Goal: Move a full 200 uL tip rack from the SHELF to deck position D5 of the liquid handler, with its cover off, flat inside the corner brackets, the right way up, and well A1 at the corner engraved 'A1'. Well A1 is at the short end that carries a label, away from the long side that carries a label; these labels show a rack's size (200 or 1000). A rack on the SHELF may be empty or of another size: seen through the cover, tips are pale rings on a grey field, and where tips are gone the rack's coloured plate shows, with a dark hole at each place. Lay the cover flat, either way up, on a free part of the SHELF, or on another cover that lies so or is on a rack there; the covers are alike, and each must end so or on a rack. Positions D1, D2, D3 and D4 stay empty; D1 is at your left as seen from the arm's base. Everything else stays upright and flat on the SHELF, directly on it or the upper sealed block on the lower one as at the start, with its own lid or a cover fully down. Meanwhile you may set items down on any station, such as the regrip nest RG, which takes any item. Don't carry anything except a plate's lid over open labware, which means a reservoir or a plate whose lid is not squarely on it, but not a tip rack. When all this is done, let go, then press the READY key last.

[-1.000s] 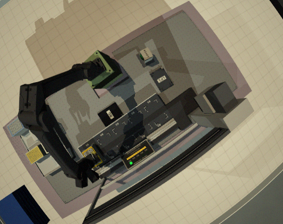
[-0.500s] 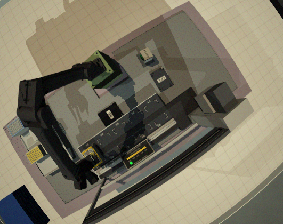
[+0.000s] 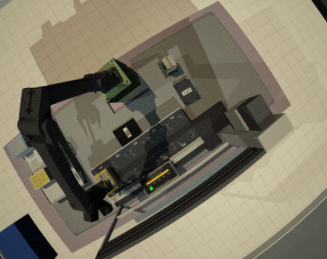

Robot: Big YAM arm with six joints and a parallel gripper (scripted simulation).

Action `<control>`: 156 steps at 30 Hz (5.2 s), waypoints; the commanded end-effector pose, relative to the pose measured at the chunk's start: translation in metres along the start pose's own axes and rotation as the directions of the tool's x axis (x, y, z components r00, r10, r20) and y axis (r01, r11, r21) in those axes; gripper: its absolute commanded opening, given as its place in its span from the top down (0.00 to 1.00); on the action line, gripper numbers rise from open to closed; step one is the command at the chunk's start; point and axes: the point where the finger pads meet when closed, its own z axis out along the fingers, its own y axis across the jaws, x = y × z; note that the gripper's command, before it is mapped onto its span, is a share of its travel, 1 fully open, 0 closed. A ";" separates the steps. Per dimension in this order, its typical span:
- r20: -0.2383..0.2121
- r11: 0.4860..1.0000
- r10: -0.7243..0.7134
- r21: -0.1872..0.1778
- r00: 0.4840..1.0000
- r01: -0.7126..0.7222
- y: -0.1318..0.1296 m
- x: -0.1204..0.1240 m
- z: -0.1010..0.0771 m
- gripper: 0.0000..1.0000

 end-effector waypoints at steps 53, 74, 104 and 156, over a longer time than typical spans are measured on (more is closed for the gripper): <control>0.072 0.999 0.006 0.050 0.997 -0.009 -0.012 -0.020 -0.123 0.00; 0.073 0.999 0.009 0.050 0.997 -0.012 -0.012 -0.018 -0.155 0.00; 0.027 0.908 -0.418 0.050 0.908 0.417 -0.009 0.068 -0.137 1.00; -0.012 0.326 -0.945 0.026 0.326 0.945 0.059 0.164 -0.128 1.00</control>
